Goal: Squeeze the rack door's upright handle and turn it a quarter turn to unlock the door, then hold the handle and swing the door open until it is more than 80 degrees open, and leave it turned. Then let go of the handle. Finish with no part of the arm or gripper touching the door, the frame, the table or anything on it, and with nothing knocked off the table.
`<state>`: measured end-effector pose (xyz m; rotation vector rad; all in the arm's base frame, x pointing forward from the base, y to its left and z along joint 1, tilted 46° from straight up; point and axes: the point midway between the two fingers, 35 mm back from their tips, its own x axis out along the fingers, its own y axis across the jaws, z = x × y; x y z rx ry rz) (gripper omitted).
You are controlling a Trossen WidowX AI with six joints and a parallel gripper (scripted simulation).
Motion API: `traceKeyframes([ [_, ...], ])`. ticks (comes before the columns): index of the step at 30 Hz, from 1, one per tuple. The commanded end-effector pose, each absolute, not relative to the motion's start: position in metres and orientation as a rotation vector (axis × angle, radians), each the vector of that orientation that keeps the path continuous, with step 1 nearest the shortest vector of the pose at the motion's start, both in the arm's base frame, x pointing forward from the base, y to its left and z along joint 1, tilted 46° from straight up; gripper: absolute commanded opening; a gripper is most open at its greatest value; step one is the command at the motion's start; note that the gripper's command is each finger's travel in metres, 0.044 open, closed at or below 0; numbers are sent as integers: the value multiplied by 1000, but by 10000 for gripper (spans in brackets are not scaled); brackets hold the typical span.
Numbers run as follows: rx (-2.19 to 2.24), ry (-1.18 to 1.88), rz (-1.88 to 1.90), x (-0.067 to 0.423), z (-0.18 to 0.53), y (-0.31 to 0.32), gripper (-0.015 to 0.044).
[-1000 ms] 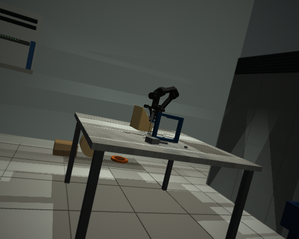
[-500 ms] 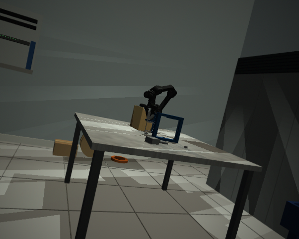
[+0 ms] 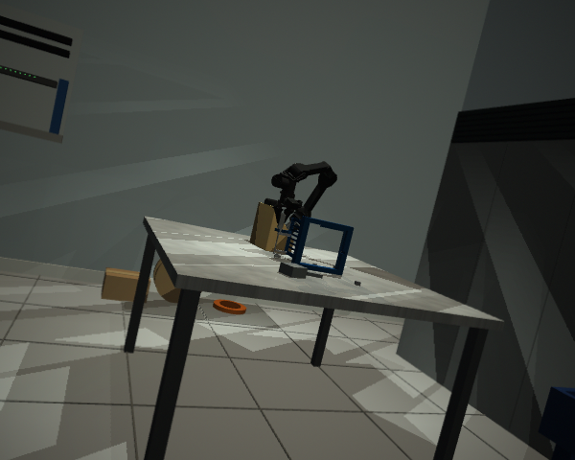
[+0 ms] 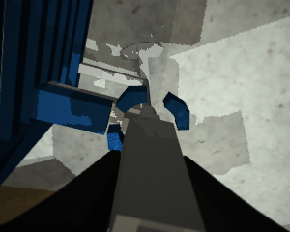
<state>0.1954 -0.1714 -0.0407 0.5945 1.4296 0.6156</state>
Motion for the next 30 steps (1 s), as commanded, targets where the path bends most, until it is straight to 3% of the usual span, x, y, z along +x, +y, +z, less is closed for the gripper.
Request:
traceKeyframes([
  [1, 581, 1425, 625, 196, -42, -172, 14],
  [6, 581, 1425, 625, 196, -42, -172, 14],
  [17, 581, 1425, 625, 196, -42, -172, 286],
  [30, 581, 1427, 623, 196, -32, -184, 286],
])
